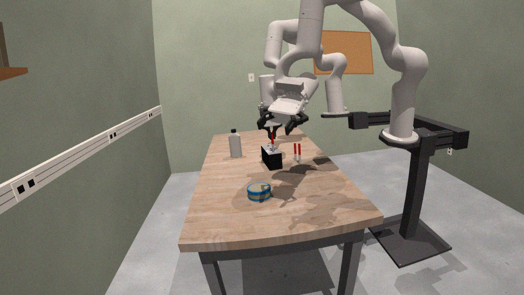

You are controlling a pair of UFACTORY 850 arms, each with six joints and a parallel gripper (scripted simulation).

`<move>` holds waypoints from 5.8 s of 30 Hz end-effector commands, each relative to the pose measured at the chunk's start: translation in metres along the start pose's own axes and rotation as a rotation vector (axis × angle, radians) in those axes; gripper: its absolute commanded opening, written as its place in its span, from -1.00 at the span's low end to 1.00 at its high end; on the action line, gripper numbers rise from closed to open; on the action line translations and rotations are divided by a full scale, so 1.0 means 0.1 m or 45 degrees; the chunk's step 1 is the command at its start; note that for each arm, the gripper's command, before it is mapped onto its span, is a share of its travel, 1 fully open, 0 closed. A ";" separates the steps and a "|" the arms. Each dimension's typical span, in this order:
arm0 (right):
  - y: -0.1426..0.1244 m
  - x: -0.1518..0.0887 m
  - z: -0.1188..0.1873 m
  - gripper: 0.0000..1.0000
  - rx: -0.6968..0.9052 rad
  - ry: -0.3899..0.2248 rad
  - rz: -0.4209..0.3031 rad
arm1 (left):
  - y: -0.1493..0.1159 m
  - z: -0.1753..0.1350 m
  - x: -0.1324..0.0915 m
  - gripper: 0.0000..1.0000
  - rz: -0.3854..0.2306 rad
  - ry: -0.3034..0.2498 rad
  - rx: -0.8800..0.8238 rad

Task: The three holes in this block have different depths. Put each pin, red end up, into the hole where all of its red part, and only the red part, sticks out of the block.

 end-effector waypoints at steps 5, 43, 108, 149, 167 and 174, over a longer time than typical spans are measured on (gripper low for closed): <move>0.00 0.00 -0.01 -1.00 -0.001 0.003 -0.001 | 0.01 0.01 0.00 1.00 0.002 -0.001 -0.001; 0.00 0.07 -0.01 -1.00 0.000 0.003 -0.002 | 0.01 0.01 0.00 1.00 0.002 -0.001 -0.001; -0.01 0.14 -0.01 -1.00 0.000 0.003 -0.002 | 0.01 0.01 0.00 1.00 0.002 -0.001 -0.001; 0.00 0.19 0.00 -1.00 0.000 0.003 -0.002 | 0.01 0.01 0.00 1.00 0.002 -0.001 -0.001; 0.00 0.19 0.00 -1.00 -0.001 0.003 -0.002 | 0.01 0.01 0.00 1.00 0.002 -0.001 -0.001; 0.00 0.19 0.00 -1.00 -0.001 0.003 -0.002 | 0.01 0.01 0.00 1.00 0.002 -0.001 -0.001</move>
Point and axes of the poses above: on each arm, the point where the finger pads meet when closed, its own x axis out along the fingers, its own z axis across the jaws, y = z × x, the point moved 8 cm from there along -x, back along the fingers, and after that the axes turned 3 degrees about -x, right-handed, at the moved point
